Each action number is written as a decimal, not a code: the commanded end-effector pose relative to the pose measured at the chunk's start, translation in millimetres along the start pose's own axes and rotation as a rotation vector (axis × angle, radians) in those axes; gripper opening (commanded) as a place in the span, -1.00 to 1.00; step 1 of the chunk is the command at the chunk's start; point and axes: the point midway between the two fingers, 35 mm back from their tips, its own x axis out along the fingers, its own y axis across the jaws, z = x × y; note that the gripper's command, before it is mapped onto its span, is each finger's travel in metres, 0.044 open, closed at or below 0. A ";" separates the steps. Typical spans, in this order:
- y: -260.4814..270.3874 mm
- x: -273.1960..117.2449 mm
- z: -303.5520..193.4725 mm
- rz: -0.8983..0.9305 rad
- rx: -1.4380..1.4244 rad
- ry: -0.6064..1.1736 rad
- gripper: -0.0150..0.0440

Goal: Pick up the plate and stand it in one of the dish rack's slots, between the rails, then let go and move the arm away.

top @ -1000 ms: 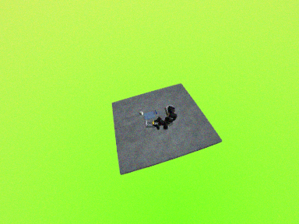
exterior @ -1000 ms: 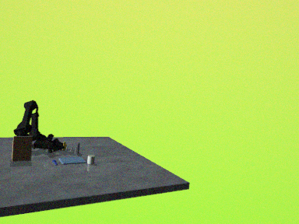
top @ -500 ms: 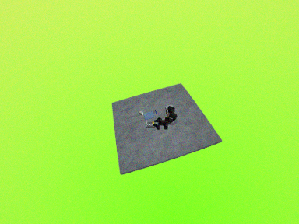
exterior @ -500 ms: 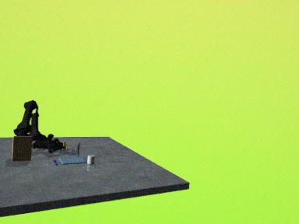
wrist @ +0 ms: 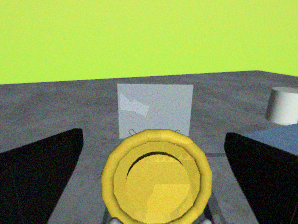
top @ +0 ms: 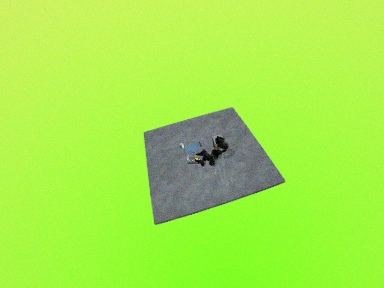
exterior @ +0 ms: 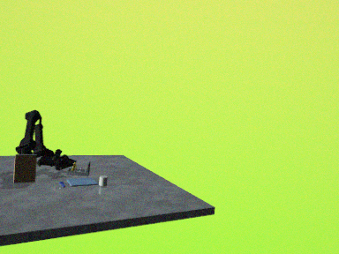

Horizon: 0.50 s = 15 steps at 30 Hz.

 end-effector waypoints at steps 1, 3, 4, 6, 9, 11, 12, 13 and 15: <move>4.9 1.2 22.8 -0.001 0.006 0.000 0.86; 6.3 1.7 37.2 -0.003 0.004 0.000 0.86; 6.6 1.7 44.3 -0.003 0.003 0.000 0.86; 8.8 3.0 59.2 -0.003 0.000 -0.002 0.86; 10.3 3.3 81.7 0.002 -0.006 -0.007 0.86; 10.3 2.5 95.3 0.006 -0.011 -0.012 0.86; 10.1 2.2 99.0 0.007 -0.013 -0.014 0.86; 10.1 2.1 100.2 0.008 -0.013 -0.015 0.86; 9.3 4.0 99.9 -0.002 -0.034 -0.009 0.86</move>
